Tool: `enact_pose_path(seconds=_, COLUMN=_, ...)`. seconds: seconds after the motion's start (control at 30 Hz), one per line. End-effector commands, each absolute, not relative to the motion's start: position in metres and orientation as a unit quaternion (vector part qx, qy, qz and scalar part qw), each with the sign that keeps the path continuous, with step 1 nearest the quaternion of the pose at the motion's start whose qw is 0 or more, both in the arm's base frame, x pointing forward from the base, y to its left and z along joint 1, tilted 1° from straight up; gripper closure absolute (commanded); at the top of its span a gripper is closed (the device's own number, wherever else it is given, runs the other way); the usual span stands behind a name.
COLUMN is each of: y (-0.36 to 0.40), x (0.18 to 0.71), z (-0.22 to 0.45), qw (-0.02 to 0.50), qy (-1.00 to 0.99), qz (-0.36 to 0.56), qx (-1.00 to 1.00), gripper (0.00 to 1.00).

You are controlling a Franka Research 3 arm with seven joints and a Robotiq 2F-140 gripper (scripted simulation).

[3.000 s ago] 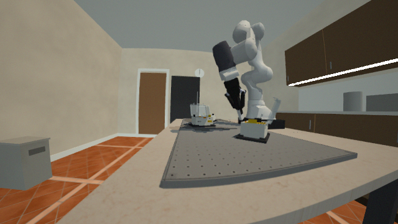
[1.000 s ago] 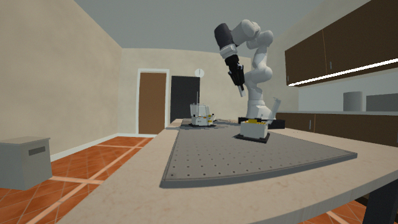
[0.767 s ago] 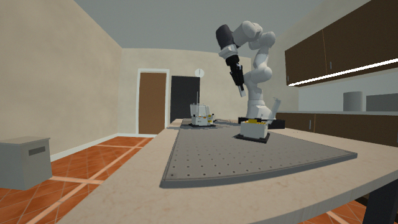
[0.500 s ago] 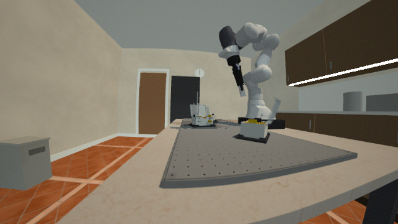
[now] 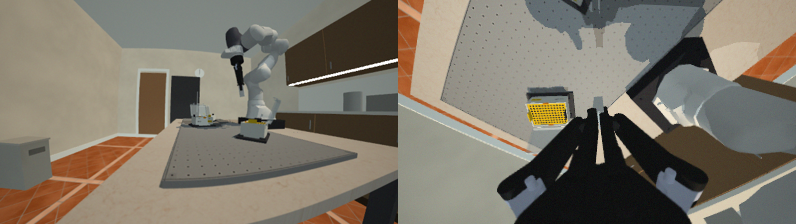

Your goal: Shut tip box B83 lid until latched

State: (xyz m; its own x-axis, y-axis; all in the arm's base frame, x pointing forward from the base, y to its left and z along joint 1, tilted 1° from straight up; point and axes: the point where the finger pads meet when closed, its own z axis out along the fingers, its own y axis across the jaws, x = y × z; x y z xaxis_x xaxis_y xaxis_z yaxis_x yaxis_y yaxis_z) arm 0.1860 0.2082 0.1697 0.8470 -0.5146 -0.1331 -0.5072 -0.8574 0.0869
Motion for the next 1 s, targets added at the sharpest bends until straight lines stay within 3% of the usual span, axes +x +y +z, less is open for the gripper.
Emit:
enact_pose_path(seconds=0.0, y=0.2116, x=0.1869, z=0.1696, qw=0.017, qy=-0.388, qz=-0.060, qx=0.919, gripper=1.00)
enact_pose_path(seconds=0.43, y=0.2116, x=0.1869, z=0.1696, qw=-0.001, qy=-0.542, qz=-0.005, qx=0.840, gripper=1.00)
enact_pose_path(seconds=0.97, y=0.2125, x=0.1918, z=0.1696, qw=-0.006, qy=-0.555, qz=-0.006, qx=0.832, gripper=1.00)
